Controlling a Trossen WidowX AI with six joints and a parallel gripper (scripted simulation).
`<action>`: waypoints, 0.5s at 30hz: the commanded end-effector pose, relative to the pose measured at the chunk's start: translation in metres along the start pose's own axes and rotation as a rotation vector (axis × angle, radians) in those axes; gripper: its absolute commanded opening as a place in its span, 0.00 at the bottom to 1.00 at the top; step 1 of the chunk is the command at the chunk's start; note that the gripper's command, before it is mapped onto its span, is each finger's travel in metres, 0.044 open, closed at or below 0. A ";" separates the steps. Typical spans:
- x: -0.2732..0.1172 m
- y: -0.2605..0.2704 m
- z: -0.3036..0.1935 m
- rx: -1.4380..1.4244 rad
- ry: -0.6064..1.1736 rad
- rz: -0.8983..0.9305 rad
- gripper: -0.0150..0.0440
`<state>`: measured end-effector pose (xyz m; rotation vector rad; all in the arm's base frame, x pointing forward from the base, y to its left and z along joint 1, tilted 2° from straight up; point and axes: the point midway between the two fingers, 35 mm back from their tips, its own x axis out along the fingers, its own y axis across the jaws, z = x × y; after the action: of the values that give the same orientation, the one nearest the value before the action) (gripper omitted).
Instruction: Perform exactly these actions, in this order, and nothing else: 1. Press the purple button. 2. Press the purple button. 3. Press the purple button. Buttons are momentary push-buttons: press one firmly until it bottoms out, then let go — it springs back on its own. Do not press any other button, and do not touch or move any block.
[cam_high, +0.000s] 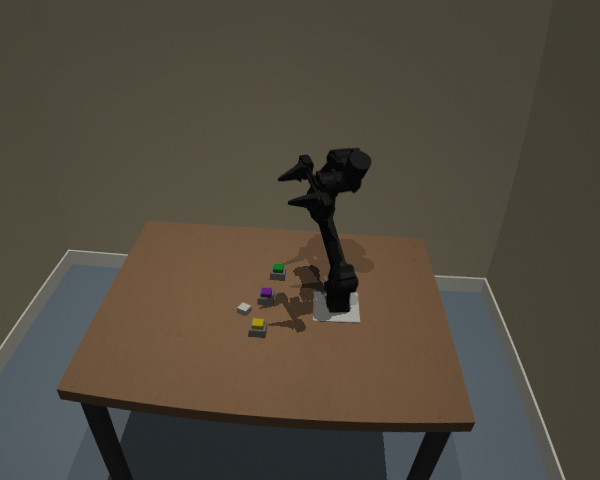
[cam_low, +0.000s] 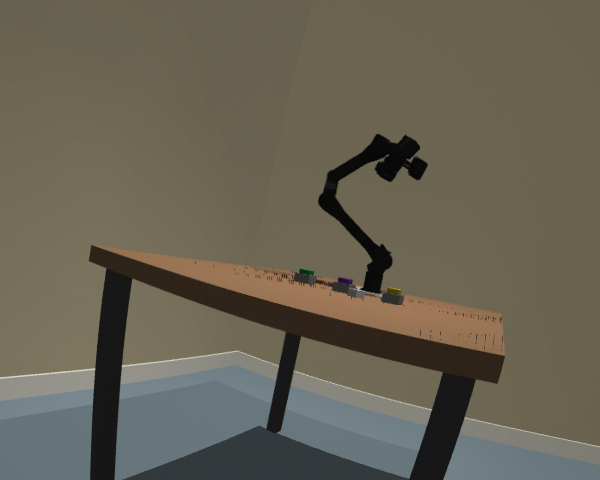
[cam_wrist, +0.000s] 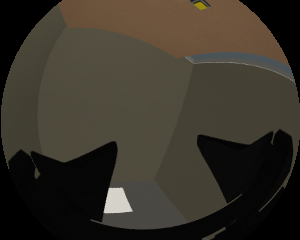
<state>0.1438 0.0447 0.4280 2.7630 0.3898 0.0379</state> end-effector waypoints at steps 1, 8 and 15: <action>0.000 -0.001 0.000 0.008 -0.005 0.002 0.93; 0.012 -0.028 0.024 0.349 -0.196 0.105 0.93; 0.037 -0.044 0.067 0.792 -0.410 0.342 0.93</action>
<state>0.1543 0.0671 0.3874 3.1825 0.1309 -0.3890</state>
